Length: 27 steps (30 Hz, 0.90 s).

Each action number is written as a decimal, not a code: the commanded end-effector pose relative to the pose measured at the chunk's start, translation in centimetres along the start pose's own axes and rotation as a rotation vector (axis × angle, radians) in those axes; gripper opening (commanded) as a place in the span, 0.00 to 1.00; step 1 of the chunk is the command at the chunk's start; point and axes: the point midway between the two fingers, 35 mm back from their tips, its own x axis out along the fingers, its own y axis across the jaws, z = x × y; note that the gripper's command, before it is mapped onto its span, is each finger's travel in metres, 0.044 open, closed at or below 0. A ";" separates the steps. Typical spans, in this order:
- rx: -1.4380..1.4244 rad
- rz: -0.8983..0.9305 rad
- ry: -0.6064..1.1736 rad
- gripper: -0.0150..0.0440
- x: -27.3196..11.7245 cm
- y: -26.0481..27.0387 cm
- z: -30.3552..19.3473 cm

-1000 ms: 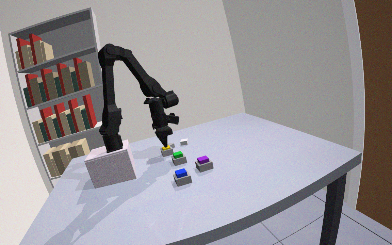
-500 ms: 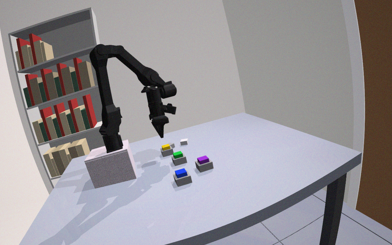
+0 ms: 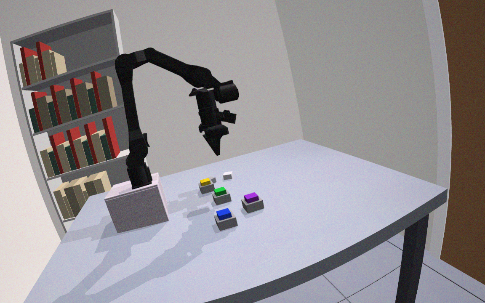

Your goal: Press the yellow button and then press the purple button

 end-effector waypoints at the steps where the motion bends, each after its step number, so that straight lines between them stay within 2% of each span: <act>1: 0.002 -0.008 -0.001 0.29 -0.2 -4.4 2.0; 10: 0.002 -0.016 -0.001 0.29 0.0 -17.7 3.5; 14: 0.002 -0.016 -0.001 0.29 0.4 -18.0 3.4; 18: 0.002 -0.016 -0.001 0.29 5.9 -18.1 3.4; 27: 0.002 -0.016 -0.001 0.29 7.0 -18.1 3.4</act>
